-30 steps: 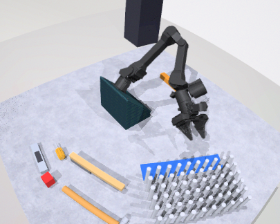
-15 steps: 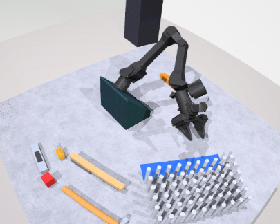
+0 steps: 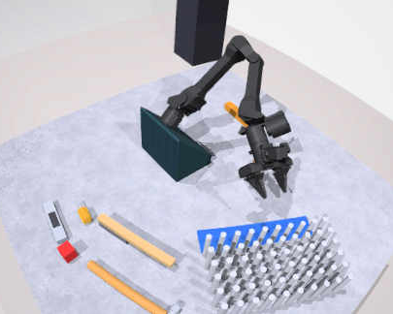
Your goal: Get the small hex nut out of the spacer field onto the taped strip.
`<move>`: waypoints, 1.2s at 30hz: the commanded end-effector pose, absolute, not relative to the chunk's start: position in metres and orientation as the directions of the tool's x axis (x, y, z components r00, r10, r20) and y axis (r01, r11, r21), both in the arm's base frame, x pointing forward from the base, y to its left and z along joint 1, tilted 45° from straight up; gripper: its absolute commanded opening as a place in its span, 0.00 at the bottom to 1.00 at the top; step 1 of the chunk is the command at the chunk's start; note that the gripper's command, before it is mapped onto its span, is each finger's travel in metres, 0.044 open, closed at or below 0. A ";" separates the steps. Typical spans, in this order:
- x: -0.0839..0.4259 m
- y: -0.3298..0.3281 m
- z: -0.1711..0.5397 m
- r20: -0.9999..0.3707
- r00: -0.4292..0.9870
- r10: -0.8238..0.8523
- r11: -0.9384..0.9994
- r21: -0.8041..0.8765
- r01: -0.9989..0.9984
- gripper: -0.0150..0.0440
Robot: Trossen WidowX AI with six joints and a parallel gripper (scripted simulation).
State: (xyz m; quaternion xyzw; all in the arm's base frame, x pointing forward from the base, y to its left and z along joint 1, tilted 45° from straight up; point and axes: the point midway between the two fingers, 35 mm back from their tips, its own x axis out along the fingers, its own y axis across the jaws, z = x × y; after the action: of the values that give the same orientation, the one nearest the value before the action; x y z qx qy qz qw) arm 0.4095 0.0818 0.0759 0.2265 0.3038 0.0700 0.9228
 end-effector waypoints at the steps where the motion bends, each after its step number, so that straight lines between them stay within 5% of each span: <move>1: 0.387 0.110 0.085 -0.562 0.692 0.452 0.725 0.684 0.082 1.00; 7: 0.323 0.154 0.117 -0.525 0.382 0.761 0.320 0.815 0.482 1.00; 19: 0.225 0.182 0.202 -0.205 -0.033 0.978 0.072 0.188 0.979 1.00; 36: 0.222 0.201 0.183 -0.199 -0.053 0.979 0.083 0.148 0.986 1.00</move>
State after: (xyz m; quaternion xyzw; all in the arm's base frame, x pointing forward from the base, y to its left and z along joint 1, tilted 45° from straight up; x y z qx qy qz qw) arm 0.2245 0.1890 0.1997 0.6801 0.7221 -0.0046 0.1266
